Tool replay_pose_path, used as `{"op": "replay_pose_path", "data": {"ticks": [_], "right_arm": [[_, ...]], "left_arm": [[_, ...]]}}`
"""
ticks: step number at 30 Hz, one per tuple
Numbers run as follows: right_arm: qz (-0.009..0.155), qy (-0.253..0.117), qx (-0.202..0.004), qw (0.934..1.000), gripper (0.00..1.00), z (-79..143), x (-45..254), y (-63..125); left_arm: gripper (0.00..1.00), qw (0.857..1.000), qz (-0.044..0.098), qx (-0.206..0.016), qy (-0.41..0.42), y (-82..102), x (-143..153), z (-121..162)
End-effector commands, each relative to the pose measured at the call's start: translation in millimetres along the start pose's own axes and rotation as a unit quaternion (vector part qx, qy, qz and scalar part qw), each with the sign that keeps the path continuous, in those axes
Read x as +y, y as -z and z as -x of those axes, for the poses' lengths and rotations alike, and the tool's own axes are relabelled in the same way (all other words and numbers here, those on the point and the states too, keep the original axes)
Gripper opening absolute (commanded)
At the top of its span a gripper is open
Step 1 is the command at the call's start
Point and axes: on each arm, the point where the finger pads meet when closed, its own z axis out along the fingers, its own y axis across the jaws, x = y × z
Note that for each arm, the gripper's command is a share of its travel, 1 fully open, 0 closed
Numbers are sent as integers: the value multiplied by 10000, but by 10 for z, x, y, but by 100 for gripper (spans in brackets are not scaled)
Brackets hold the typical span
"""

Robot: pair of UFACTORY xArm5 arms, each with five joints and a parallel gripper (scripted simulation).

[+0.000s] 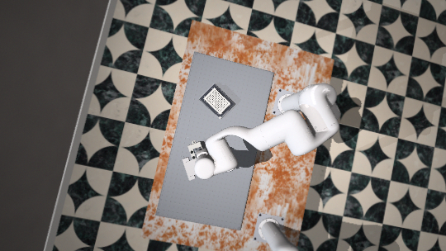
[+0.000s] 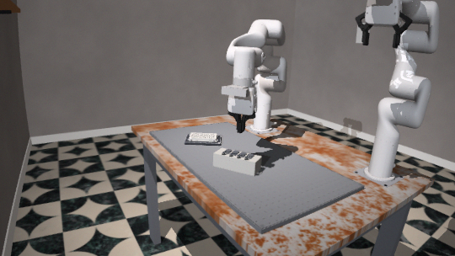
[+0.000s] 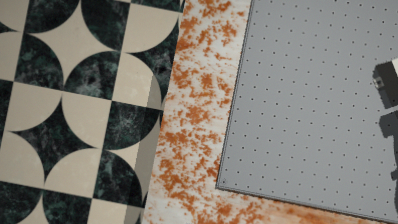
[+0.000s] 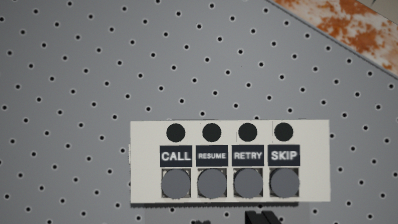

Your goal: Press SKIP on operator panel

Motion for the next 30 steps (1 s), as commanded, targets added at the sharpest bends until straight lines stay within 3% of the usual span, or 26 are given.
{"op": "replay_pose_path", "data": {"ticks": [1, 30], "right_arm": [[-2, -2, 11, 10000, 0, -102, -49, -106], [-2, -2, 11, 10000, 0, -121, -60, -436]], "left_arm": [[100, 10000, 0, 17, 0, 10, 0, -1], [100, 10000, 0, 17, 0, 10, 0, -1]]}}
